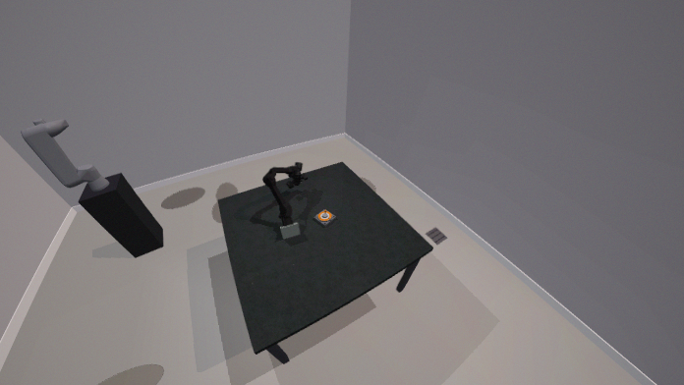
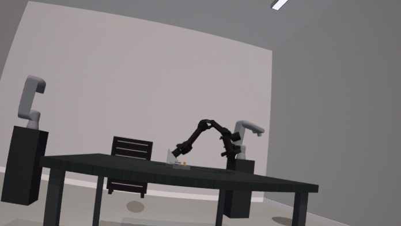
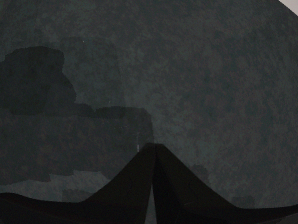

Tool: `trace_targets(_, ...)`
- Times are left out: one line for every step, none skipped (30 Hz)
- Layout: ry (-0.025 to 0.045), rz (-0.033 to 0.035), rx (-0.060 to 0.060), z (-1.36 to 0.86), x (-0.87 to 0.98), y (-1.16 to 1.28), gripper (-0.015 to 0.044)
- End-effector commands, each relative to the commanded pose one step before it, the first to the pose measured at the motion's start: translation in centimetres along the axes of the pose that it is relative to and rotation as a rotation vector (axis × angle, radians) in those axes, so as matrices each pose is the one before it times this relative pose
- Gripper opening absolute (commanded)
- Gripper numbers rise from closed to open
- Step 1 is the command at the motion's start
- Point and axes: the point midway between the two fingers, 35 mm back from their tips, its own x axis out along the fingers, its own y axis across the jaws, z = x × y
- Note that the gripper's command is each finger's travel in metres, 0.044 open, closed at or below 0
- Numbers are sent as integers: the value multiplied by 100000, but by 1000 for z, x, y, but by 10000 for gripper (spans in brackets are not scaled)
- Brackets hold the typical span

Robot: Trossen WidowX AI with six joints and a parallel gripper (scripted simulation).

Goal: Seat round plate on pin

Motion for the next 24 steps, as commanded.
trace_targets(12050, -5455, 21129, -5221, -910, -3005, 0)
trace_targets(3868, -2003, 7803, -1772, -262, -1298, 0)
trace_targets(3233, -1703, 7018, -1516, -226, -1184, 0)
trace_targets(2390, -1246, 5505, -1138, -164, -940, 0)
trace_targets(2533, -1240, 6116, -1226, -165, -1031, 0)
trace_targets(2521, -1188, 6439, -1244, -166, -1082, 0)
trace_targets(554, -182, 1396, -263, -16, -231, 0)
trace_targets(1622, -534, 4205, -786, -58, -686, 0)
trace_targets(2574, -842, 7069, -1286, -116, -1142, 0)
trace_targets(3026, -963, 9030, -1565, -171, -1454, 0)
trace_targets(2658, -791, 8692, -1413, -178, -1411, 0)
trace_targets(1785, -482, 6312, -960, -134, -1039, 0)
trace_targets(1848, -439, 7011, -1019, -160, -1151, 0)
trace_targets(1811, -346, 7414, -1023, -180, -1214, 0)
trace_targets(372, -58, 1598, -207, -39, -266, 0)
trace_targets(1082, -138, 4803, -620, -122, -789, 0)
trace_targets(1690, -104, 8030, -1005, -218, -1298, 0)
trace_targets(1884, 99, 9819, -1160, -285, -1567, 0)
trace_targets(1711, 362, 9840, -1075, -303, -1557, 0)
trace_targets(1247, 484, 7793, -780, -251, -1230, 0)
trace_targets(1167, 666, 7810, -732, -264, -1221, 0)
trace_targets(1183, 933, 8443, -741, -298, -1302, 0)
trace_targets(174, 158, 1260, -154, -47, -176, 0)
trace_targets(512, 507, 3776, -460, -141, -519, 0)
